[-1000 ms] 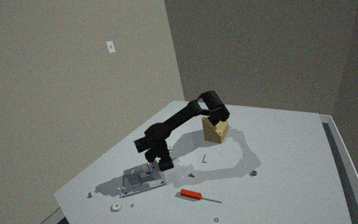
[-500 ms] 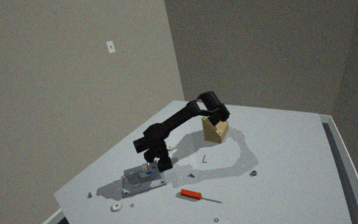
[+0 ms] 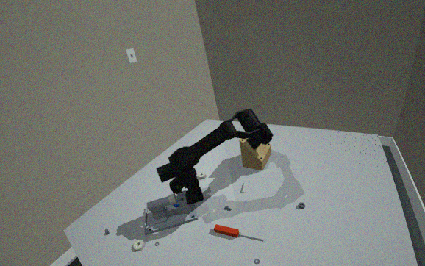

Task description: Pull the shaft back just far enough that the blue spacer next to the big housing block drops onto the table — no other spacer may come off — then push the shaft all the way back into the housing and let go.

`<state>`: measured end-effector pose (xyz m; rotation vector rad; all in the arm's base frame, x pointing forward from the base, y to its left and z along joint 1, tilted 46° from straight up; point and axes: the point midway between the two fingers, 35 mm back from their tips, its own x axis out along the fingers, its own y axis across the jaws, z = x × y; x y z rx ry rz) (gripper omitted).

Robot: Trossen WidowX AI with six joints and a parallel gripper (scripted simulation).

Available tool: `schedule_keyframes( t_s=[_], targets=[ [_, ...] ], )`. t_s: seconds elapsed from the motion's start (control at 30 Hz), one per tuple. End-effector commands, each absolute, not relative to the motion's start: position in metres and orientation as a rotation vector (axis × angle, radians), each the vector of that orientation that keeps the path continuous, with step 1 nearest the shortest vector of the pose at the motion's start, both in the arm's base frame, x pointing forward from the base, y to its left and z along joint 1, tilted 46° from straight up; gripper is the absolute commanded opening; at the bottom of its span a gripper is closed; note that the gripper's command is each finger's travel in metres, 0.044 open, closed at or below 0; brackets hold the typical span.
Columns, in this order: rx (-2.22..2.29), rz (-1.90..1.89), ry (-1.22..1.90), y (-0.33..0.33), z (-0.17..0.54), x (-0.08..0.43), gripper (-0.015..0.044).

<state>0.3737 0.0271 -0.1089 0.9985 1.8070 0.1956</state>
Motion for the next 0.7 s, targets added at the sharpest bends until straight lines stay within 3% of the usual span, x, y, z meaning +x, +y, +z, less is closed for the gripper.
schedule_keyframes(
  t_s=[0.0, 0.67],
  targets=[
    [0.993, 0.194, 1.803, 0.025, -0.1106, 0.3759, 0.0],
    [0.993, 0.194, 1.803, 0.023, -0.1138, 0.3817, 0.0]
  ],
)
